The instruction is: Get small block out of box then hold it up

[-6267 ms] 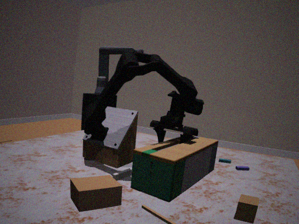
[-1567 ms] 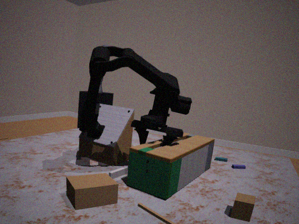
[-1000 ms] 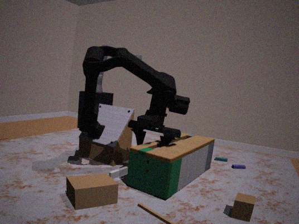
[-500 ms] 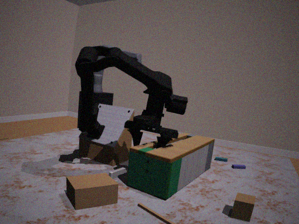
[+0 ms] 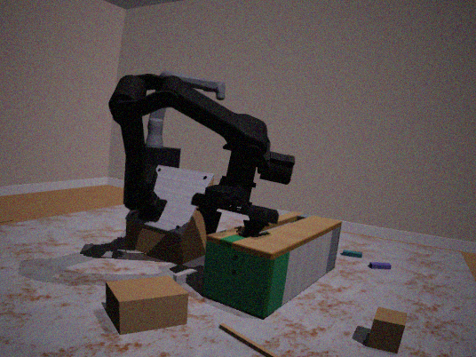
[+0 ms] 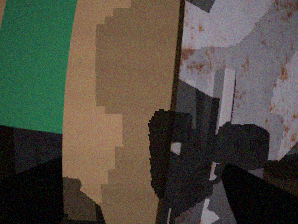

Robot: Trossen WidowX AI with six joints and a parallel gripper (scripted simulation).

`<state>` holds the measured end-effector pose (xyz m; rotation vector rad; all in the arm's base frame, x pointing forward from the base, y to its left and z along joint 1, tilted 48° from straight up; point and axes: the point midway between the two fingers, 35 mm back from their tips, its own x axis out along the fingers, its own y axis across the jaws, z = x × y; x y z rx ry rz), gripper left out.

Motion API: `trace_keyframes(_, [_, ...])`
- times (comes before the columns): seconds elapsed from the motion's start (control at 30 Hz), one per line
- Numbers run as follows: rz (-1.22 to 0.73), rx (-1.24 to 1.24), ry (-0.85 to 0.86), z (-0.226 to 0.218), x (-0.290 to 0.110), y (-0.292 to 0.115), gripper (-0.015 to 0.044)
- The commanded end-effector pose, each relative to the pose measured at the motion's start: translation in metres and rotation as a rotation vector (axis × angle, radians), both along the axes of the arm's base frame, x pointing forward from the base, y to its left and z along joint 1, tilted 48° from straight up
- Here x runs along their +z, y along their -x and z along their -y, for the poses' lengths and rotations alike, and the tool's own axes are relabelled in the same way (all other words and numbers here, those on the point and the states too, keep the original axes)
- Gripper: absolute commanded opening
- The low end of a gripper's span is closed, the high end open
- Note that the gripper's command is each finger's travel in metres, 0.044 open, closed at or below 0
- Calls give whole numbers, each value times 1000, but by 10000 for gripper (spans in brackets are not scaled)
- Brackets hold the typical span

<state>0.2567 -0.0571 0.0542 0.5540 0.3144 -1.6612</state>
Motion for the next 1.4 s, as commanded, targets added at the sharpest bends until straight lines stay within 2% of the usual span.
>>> trace_keyframes(0.0, [-9,3,5,5,4,3,400])
trace_keyframes(0.13, [-8,3,3,0,8,2,400])
trace_keyframes(0.33, [-1,-1,-2,-41,43,-3,400])
trace_keyframes(0.53, [-4,9,1,-41,42,-3,400])
trace_keyframes(0.6, [-51,45,-7,-41,43,-2,348])
trace_keyframes(0.7, [-254,199,-35,-40,46,0,285])
trace_keyframes(1.07, [-1046,807,-81,-38,57,10,285])
trace_keyframes(1.37, [-1680,1270,-28,-36,65,19,285])
